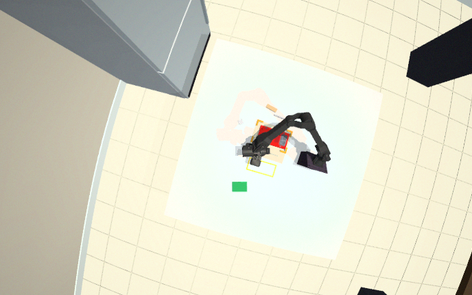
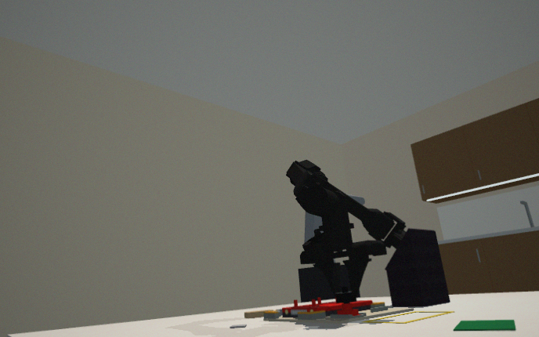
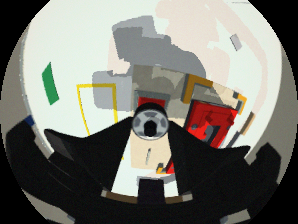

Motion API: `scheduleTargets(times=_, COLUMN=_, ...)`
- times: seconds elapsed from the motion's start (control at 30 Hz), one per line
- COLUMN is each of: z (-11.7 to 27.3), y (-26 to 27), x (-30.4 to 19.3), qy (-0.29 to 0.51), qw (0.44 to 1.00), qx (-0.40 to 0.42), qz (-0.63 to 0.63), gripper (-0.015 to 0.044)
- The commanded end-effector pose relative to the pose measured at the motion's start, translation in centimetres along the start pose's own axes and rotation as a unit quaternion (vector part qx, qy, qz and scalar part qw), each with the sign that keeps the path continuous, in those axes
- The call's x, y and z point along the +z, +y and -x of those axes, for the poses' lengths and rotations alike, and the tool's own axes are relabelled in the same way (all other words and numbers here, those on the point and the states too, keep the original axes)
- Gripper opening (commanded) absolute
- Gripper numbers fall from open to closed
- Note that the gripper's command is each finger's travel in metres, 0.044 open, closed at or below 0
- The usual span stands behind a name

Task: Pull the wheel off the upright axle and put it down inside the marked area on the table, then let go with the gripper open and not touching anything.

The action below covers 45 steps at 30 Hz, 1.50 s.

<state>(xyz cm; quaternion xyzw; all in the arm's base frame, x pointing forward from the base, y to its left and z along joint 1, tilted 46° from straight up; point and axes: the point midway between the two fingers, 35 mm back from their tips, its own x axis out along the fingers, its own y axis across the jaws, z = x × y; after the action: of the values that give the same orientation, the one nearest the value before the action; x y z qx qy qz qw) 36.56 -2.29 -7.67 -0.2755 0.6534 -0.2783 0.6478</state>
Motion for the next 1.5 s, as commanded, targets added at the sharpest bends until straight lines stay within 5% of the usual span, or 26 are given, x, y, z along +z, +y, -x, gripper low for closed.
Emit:
scheduleTargets(times=0.0, z=0.9, y=0.2, x=0.0, qy=-0.005, qw=1.0, qx=0.001, qz=0.005, gripper=0.0)
scheduleTargets(times=1.47, z=2.4, y=0.2, x=-0.1, qy=-0.006, qw=1.0, qx=0.001, qz=0.006, gripper=0.0)
